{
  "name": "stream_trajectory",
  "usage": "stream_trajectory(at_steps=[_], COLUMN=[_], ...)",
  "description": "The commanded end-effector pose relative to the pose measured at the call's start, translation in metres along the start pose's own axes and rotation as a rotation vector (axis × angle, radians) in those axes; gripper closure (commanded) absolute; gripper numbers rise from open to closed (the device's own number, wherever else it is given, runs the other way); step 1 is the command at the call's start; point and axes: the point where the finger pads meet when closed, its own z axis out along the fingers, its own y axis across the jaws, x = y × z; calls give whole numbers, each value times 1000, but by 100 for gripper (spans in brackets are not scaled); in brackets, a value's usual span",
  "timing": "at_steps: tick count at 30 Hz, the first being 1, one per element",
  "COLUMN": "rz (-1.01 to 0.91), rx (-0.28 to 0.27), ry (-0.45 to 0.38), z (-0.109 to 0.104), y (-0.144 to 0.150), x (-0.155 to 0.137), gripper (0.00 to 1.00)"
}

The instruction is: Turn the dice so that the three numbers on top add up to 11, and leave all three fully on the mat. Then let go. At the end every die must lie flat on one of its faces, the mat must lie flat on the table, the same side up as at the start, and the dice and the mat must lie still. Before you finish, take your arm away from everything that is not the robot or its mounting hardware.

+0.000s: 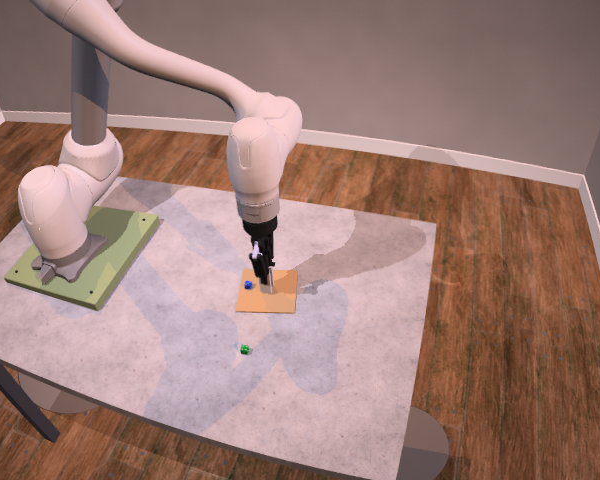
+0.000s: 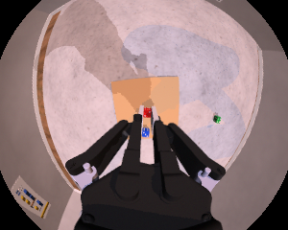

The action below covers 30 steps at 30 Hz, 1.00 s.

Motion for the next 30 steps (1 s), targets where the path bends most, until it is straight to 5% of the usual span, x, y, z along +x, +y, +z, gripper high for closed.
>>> stream_trajectory(at_steps=[1, 30], rz=[-9, -9], rx=[1, 1], ry=[0, 0], z=[2, 2], y=[-3, -3], x=[-1, -1], gripper=[93, 89])
